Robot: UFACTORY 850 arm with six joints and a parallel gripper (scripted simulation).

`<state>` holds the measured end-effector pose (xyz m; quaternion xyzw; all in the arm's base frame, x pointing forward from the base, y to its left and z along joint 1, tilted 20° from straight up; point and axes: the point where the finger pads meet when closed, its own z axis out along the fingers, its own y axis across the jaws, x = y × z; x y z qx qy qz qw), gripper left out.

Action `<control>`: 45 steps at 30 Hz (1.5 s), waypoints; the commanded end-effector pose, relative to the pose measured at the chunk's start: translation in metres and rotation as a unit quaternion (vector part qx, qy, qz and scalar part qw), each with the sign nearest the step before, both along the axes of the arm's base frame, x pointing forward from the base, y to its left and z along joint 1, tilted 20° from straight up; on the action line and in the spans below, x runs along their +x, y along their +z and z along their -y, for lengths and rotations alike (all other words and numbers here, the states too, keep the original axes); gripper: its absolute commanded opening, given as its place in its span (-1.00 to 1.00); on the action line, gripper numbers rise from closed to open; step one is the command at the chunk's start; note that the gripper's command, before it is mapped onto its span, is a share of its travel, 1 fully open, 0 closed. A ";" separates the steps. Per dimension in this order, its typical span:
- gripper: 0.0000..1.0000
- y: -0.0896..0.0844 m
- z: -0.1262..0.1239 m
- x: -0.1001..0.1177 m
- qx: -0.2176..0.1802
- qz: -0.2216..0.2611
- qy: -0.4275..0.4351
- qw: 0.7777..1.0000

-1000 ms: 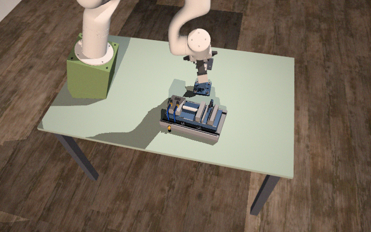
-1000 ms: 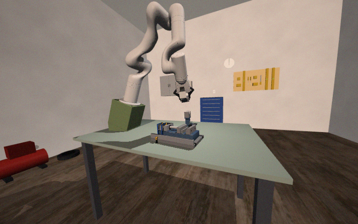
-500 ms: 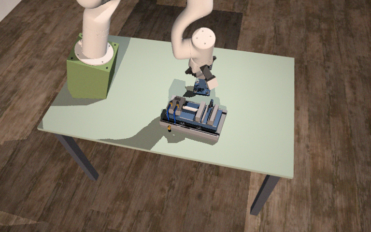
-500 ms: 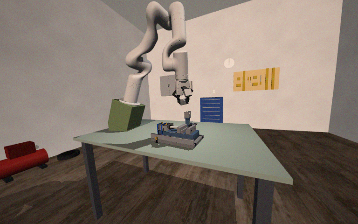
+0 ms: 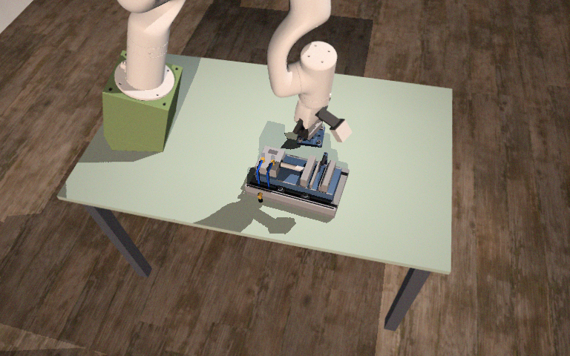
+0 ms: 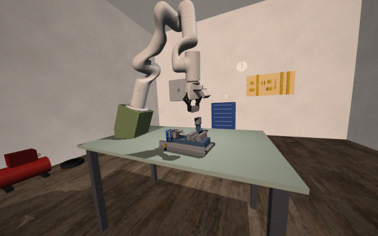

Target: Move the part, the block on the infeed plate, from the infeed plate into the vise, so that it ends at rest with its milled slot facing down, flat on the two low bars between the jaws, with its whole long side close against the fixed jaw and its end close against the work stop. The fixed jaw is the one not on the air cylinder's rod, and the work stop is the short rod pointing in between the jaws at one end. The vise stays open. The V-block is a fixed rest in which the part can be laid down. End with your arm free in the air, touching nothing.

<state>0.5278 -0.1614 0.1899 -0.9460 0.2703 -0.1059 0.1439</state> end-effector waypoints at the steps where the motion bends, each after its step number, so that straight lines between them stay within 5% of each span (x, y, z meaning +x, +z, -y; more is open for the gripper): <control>1: -1.00 0.002 0.022 0.008 -0.050 0.020 0.045 0.998; 20: -1.00 0.010 0.063 0.023 -0.144 0.050 0.132 0.979; 45: -1.00 0.011 0.067 0.025 -0.153 0.052 0.140 0.977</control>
